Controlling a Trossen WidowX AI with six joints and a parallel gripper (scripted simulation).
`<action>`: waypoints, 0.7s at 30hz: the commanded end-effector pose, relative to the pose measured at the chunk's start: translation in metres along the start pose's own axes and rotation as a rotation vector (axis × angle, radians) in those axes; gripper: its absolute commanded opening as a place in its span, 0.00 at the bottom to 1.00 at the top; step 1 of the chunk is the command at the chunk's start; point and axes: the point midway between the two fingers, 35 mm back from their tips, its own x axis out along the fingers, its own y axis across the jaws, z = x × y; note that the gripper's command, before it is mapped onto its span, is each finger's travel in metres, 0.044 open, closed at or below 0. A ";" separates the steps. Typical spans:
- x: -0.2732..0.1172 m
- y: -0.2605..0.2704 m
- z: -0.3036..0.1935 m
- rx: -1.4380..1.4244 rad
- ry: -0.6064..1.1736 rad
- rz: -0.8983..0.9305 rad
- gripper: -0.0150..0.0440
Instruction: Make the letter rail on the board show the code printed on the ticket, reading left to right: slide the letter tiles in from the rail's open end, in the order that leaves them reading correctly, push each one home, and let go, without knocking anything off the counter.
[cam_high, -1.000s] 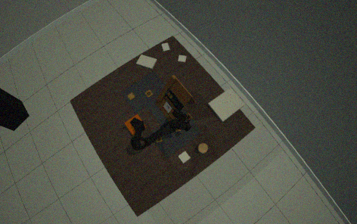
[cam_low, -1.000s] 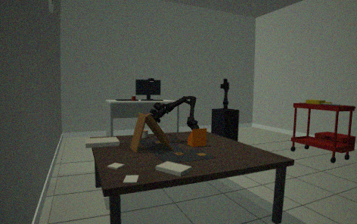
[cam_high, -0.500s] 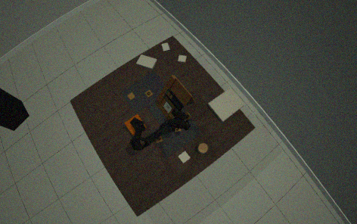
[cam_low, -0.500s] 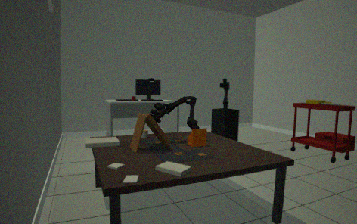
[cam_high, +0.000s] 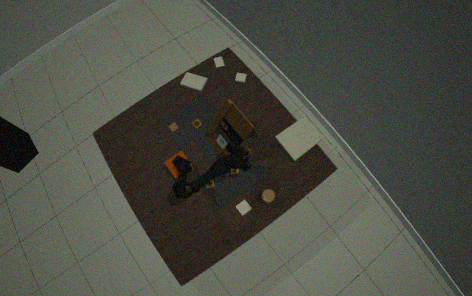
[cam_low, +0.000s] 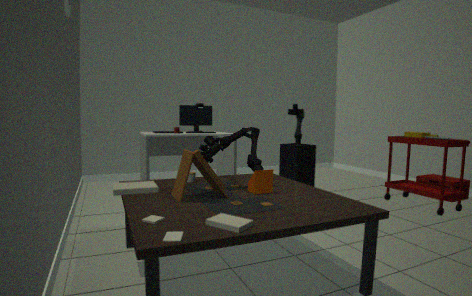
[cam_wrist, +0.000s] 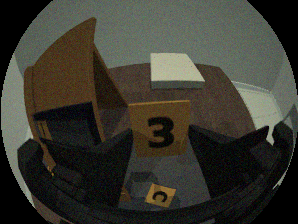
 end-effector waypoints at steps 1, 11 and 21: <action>0.000 0.002 -0.001 0.005 0.002 -0.002 0.25; 0.000 0.007 -0.001 0.005 0.002 -0.002 0.25; 0.000 0.012 -0.001 0.005 0.002 -0.002 0.25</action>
